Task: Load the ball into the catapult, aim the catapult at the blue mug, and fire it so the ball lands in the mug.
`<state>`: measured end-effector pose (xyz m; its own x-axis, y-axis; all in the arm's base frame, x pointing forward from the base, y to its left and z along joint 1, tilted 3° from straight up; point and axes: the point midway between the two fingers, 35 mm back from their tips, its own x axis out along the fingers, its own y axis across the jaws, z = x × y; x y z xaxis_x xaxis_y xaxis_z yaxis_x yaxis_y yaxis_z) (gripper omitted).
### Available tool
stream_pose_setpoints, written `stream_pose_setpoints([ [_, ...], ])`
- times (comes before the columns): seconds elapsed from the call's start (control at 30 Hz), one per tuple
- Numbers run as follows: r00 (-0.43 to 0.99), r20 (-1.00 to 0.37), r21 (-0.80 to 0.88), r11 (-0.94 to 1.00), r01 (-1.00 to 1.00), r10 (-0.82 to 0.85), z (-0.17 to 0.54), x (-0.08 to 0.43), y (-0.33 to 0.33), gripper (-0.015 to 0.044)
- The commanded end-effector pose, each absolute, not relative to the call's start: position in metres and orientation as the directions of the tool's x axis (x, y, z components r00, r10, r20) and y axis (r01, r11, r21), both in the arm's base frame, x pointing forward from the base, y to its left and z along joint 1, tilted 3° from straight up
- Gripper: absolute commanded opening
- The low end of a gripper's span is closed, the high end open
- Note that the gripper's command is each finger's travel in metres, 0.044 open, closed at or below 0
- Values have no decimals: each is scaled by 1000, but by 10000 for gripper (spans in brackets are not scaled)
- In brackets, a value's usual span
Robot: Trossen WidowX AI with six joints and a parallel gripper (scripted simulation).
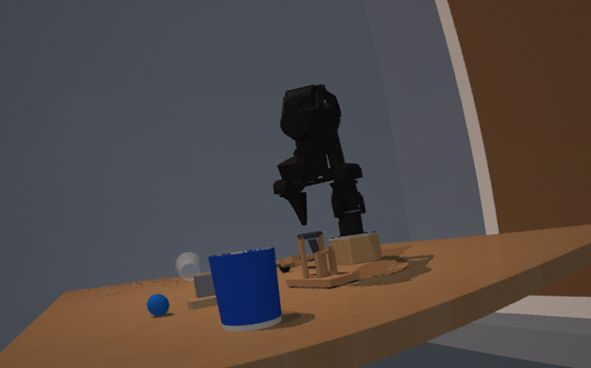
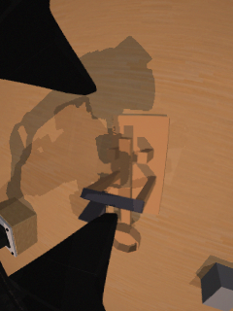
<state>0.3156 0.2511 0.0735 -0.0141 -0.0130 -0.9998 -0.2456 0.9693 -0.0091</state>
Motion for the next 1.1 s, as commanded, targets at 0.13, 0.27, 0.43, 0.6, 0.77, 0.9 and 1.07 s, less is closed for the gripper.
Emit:
stream_pose_setpoints([
  [0.13,-13,-1000,-7,871,-491,-15,74,315,251,440],
  [0.27,-13,-1000,-4,796,-606,-16,75,315,251,440],
  [0.43,-13,-1000,-1,680,-734,-16,75,315,251,440],
  [0.6,-13,-1000,2,544,-839,-16,76,315,251,440],
  [0.77,-13,-1000,6,391,-920,-16,76,315,251,440],
  [0.9,-13,-1000,8,261,-965,-16,77,315,251,440],
  [1.07,-13,-1000,11,115,-993,-16,77,315,251,440],
])
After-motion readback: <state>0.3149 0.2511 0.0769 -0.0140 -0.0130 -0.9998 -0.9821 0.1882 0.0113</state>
